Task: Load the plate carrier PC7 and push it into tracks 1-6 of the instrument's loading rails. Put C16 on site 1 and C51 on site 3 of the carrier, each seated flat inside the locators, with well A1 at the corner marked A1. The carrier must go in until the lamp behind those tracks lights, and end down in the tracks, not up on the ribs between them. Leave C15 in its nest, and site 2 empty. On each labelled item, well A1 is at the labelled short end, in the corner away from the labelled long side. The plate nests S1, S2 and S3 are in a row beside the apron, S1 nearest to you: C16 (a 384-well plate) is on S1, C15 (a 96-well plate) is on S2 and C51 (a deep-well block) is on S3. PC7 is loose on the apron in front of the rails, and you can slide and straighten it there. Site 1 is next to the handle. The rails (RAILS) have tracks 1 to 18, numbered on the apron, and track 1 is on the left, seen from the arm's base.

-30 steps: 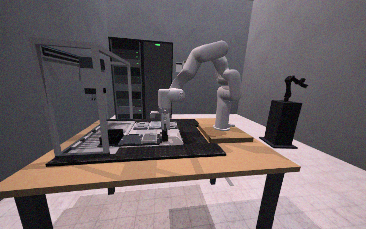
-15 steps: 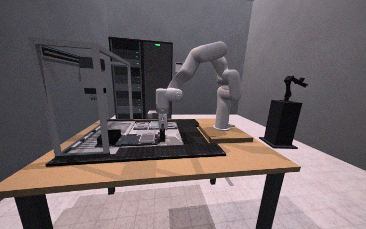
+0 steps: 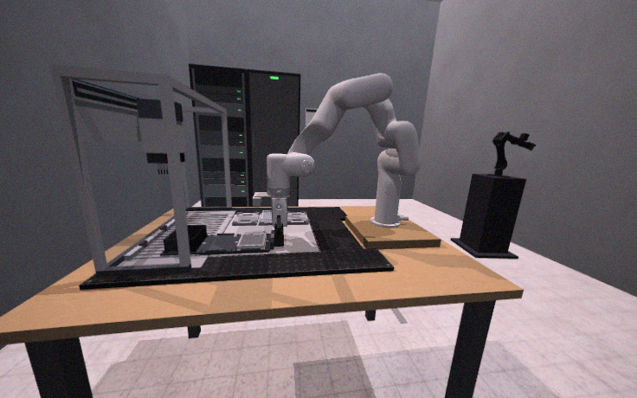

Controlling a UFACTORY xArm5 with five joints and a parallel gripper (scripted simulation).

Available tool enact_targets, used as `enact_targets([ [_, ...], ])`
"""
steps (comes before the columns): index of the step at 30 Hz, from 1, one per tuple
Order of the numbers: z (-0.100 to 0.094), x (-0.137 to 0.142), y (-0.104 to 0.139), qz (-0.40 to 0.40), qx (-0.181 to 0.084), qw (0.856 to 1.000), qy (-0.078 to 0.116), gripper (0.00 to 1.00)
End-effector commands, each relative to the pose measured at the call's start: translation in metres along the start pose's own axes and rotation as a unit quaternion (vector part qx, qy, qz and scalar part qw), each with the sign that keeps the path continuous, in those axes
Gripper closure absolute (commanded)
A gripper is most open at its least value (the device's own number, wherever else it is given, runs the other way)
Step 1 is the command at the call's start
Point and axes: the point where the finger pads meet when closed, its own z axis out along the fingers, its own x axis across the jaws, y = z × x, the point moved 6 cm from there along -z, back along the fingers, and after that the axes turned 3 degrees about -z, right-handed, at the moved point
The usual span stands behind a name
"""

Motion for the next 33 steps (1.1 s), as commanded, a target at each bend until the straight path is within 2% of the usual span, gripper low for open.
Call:
enact_targets([
  [1,-0.001,0.000,-0.005,0.000,0.002,1.000,0.001,0.19],
  [33,-0.002,0.001,-0.033,0.000,0.002,1.000,0.001,0.19],
])
